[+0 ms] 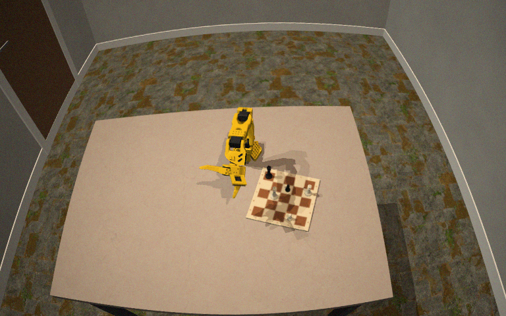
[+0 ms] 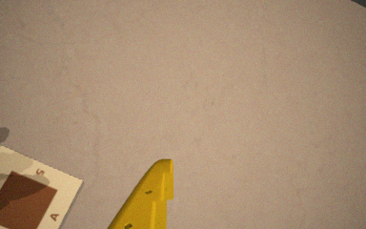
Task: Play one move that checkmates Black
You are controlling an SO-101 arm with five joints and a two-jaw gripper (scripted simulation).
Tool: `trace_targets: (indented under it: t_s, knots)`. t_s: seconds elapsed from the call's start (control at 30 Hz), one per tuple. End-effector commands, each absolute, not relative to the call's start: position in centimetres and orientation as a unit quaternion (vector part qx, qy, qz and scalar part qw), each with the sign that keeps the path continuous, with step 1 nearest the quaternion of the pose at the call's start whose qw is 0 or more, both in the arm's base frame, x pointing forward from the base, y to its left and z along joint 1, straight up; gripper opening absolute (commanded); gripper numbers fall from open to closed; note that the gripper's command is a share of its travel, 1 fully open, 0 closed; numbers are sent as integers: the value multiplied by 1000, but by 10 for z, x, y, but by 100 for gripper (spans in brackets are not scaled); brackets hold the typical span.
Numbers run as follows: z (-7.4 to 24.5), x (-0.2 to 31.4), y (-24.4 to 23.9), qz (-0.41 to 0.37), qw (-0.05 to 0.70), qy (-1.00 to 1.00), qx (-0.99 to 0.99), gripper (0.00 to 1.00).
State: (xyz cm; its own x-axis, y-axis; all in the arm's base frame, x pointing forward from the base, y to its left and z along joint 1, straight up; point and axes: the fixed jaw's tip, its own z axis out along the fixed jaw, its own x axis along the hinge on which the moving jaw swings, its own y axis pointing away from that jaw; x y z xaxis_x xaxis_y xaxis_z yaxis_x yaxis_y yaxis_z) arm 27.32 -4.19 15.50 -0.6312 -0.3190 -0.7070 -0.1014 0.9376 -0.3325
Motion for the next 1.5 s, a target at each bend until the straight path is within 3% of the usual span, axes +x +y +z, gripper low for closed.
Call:
trace_targets:
  t_s: [0.0, 0.77, 0.9, 1.17, 1.47]
  knots:
    - [162, 267, -29, -120, 423, 889, -127, 97]
    - [174, 180, 62, 15, 459, 858, -229, 68]
    - [174, 180, 62, 15, 459, 858, -229, 68]
    - [165, 143, 81, 74, 459, 844, -269, 57]
    - [157, 122, 88, 111, 455, 833, -294, 50]
